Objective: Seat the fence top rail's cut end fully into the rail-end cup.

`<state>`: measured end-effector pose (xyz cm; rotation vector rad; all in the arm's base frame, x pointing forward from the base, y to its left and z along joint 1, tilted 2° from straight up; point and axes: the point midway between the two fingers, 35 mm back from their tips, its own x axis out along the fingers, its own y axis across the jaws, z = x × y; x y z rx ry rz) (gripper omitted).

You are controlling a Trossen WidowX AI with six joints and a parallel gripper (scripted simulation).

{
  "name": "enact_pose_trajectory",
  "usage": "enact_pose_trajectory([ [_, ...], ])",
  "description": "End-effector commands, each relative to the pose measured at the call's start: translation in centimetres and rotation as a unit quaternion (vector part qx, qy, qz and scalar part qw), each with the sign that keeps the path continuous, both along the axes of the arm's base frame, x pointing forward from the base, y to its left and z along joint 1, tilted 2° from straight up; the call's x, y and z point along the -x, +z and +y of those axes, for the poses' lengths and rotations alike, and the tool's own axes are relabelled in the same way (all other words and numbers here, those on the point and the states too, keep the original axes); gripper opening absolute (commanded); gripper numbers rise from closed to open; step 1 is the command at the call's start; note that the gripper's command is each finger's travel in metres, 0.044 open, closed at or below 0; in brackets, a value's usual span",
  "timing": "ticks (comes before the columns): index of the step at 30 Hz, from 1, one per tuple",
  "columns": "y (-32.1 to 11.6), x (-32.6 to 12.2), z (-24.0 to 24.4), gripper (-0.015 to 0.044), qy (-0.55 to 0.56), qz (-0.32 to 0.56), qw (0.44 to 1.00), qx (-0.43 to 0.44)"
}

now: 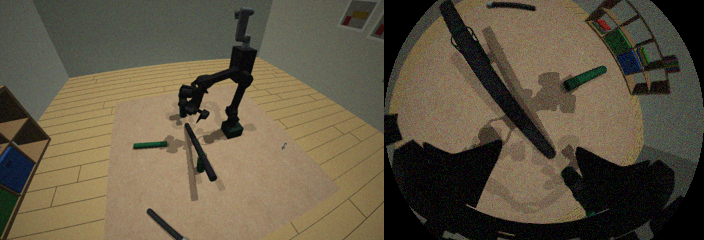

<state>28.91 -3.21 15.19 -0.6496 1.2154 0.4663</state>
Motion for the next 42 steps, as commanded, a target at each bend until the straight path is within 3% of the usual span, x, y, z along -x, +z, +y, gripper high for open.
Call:
enact_pose_trajectory([
  [1,-2.8,-1.0,0.6,0.044,0.281,0.092,0.954,0.049],
  [4,-3.6,-1.2,0.8,0.044,0.353,0.112,0.927,0.053],
  [14,-3.6,-1.2,0.8,0.044,0.353,0.112,0.927,0.053],
  [20,-6.9,-1.4,0.8,0.044,0.353,0.112,0.927,0.053],
  [42,-10.1,-1.7,0.8,0.044,0.353,0.112,0.927,0.053],
])
